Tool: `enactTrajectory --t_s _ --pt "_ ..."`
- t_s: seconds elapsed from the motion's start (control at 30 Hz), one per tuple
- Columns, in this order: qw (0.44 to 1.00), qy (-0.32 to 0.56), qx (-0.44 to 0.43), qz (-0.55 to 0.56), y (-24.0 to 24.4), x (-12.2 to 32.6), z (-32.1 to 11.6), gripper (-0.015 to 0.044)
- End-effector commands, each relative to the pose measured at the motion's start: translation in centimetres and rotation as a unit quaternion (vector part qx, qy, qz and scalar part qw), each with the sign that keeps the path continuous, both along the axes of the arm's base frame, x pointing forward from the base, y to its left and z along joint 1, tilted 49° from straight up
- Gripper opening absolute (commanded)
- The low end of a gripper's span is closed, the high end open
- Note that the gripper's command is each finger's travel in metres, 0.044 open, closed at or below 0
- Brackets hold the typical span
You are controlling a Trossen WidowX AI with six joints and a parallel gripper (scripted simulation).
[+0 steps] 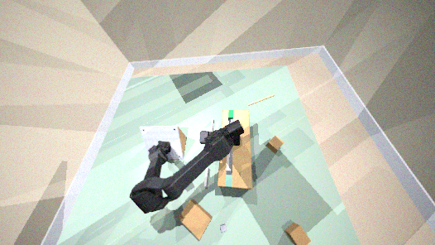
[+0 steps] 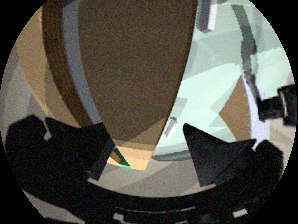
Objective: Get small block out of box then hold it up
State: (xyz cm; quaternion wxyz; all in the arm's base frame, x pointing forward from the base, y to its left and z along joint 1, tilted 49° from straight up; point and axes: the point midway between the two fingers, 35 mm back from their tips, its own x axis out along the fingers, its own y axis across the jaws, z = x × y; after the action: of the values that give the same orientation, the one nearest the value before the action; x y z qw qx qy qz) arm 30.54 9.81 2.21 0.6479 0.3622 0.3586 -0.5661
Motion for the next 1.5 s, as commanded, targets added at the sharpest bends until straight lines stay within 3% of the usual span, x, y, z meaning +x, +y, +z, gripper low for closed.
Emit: enactTrajectory --t_s 0.0,1.47 --pt "1.0 -0.001 0.003 -0.002 0.3 0.0 -0.3 0.04" --pt "1.0 -0.001 0.004 -0.002 5.2 -0.1 -5.7 0.04"
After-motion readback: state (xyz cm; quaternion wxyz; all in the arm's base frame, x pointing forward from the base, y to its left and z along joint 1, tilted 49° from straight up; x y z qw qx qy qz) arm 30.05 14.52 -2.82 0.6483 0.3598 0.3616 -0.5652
